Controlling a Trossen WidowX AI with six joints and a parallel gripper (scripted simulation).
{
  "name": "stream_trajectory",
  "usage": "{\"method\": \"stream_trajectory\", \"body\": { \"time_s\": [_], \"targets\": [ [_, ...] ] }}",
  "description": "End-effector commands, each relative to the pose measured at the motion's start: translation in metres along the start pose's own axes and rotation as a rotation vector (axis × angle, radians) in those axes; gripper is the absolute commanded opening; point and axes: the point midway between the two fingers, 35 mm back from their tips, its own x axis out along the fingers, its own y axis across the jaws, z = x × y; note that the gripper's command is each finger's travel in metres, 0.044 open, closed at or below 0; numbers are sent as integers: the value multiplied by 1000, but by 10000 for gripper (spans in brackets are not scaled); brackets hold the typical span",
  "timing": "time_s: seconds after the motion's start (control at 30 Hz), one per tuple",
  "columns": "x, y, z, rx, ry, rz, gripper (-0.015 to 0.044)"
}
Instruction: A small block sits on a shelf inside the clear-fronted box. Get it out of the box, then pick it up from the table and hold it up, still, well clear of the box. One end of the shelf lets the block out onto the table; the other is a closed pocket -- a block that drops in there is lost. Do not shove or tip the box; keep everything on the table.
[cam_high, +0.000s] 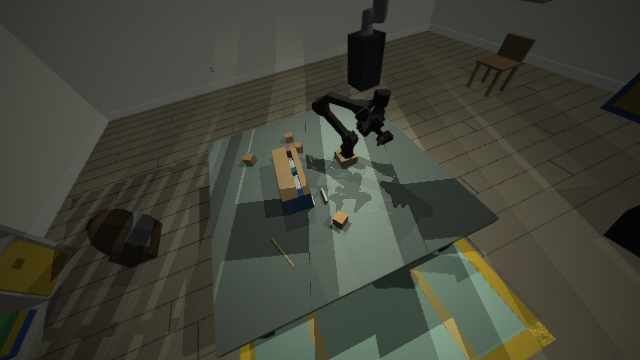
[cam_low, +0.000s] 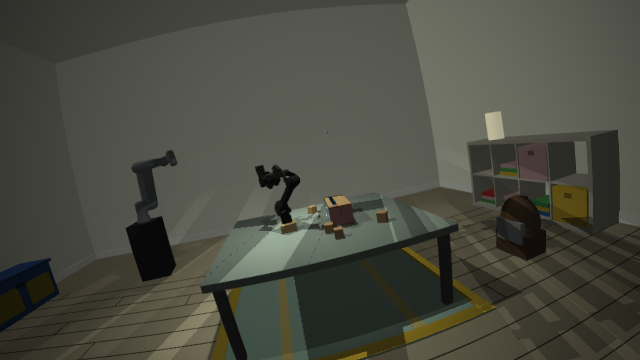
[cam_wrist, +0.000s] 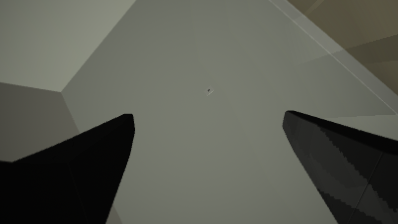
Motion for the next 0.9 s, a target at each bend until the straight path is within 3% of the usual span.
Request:
{"method": "stream_trajectory", "body": {
  "time_s": [0.0, 0.13, 0.37, 0.6, 0.87],
  "targets": [
    [1, 0, 0, -7, -2, 1, 400],
    [16, -2, 3, -169, -44, 9, 400],
    [63, -2, 22, -844, -222, -63, 400],
    [118, 12, 79, -1659, -435, -441, 400],
    [138, 26, 125, -2014, -459, -806, 400]
  ]
}}
